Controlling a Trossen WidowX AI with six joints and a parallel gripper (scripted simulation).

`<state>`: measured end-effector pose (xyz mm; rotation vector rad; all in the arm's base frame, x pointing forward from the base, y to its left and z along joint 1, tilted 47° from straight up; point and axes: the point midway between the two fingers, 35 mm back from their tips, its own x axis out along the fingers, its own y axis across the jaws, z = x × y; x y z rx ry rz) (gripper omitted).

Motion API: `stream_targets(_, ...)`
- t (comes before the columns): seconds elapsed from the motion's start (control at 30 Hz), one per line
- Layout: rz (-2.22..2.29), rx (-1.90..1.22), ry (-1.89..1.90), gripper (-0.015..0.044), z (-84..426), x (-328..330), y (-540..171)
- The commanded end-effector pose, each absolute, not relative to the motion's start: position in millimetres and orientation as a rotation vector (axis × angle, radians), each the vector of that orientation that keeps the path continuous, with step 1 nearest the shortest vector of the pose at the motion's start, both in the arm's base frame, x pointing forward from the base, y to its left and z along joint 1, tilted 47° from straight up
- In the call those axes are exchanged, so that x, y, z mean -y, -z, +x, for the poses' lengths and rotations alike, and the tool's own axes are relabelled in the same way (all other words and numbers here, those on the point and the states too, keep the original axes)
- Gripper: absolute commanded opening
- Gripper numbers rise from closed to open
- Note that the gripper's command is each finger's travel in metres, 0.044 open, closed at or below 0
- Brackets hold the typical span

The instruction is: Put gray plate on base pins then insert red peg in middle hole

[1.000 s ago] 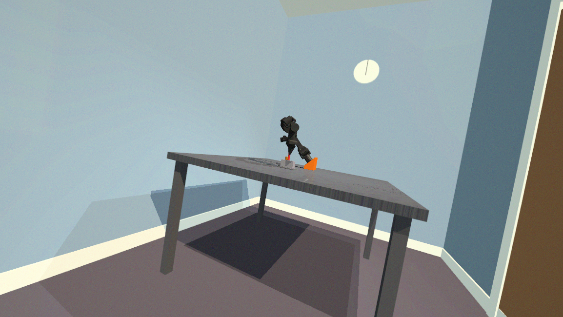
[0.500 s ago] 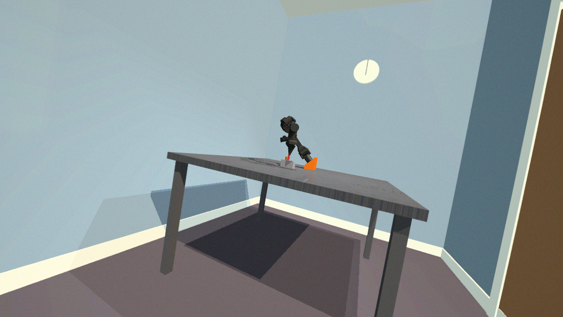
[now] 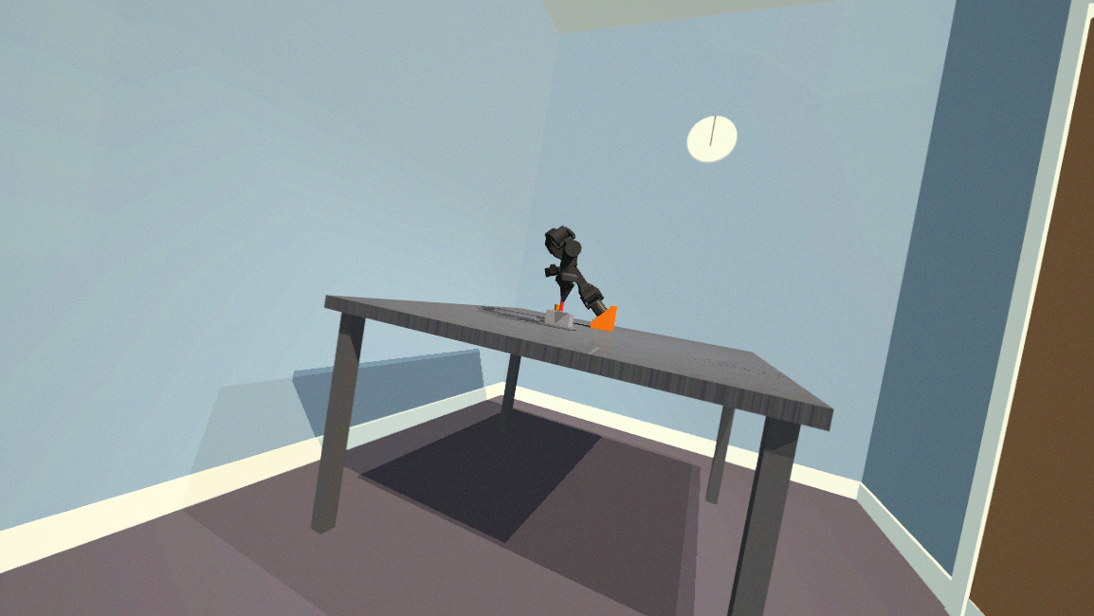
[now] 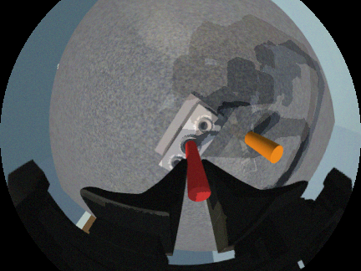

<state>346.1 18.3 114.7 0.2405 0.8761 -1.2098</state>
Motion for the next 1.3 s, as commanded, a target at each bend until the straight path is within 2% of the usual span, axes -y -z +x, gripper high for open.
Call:
stream_targets(0.0,0.241,-0.876,1.209,0.0,346.2,-18.4,-114.9)
stream_targets(0.17,0.241,-0.876,1.209,0.0,346.2,-18.4,-114.9)
stream_targets(0.37,0.241,-0.876,1.209,0.015,346.2,-18.4,-114.9)
stream_targets(1.27,0.227,-0.878,1.211,0.015,343.6,-29.5,-122.7)
